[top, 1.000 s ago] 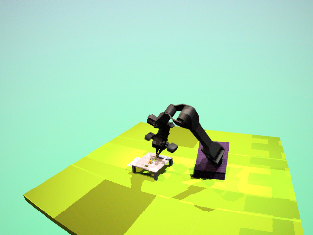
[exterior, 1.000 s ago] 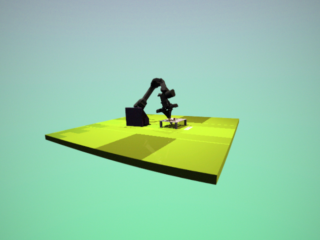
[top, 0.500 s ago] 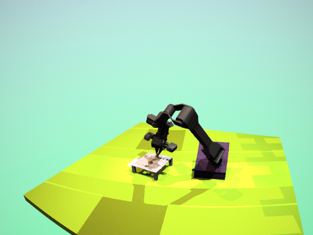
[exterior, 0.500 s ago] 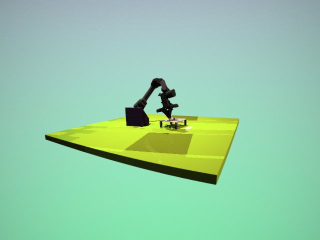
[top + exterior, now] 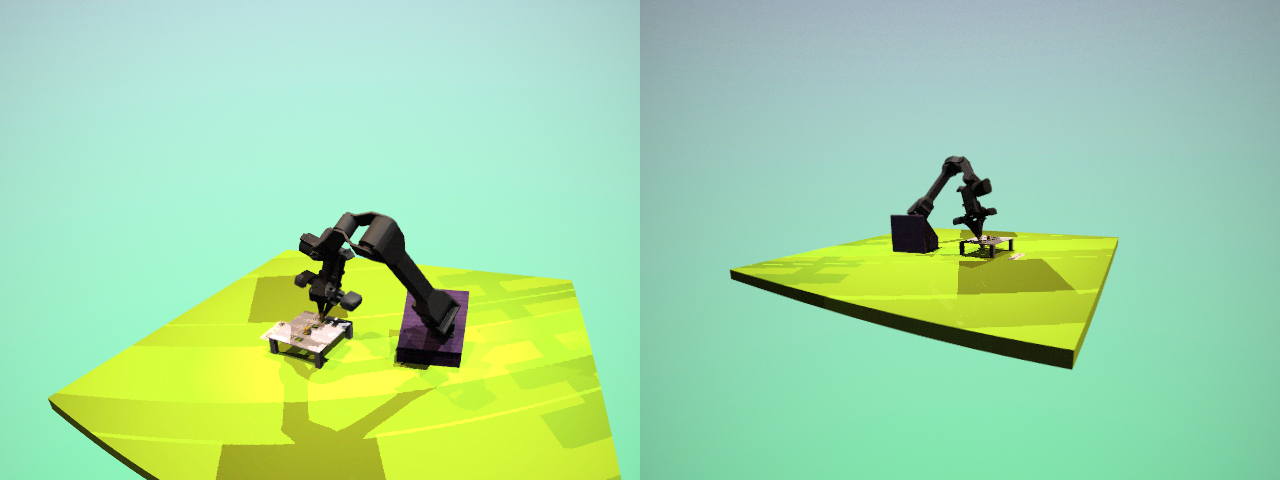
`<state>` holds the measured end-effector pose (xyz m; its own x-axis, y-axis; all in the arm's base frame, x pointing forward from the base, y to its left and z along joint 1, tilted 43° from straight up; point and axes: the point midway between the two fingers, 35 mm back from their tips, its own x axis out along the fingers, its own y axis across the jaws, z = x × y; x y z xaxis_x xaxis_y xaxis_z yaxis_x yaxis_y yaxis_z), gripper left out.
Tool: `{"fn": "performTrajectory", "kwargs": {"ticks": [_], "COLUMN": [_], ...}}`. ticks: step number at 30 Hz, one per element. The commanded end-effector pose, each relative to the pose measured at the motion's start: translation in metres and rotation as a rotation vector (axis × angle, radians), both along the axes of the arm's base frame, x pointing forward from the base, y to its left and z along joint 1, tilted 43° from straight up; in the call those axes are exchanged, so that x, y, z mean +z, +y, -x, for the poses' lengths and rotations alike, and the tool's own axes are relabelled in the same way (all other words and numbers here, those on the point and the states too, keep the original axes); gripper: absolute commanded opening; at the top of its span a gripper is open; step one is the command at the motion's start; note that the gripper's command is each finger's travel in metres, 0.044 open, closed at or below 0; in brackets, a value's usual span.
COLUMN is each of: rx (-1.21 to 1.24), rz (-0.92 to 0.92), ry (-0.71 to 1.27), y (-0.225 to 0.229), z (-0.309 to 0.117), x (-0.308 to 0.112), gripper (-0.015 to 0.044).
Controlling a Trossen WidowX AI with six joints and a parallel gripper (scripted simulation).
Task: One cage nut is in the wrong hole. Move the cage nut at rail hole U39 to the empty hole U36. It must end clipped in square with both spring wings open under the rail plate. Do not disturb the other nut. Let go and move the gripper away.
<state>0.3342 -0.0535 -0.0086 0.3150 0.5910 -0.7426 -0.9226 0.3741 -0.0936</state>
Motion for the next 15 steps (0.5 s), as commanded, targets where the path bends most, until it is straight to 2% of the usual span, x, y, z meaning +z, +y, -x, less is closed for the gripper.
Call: {"fn": "performTrajectory", "kwargs": {"ticks": [1,15], "rx": [0.007,0.013], "rz": [0.002,0.001], "ry": [0.007,0.014], "y": [0.0001,-0.0009], "z": [0.0006,0.0003], "x": [-0.0018,-0.0008], "gripper": [0.0028,0.0028]}}
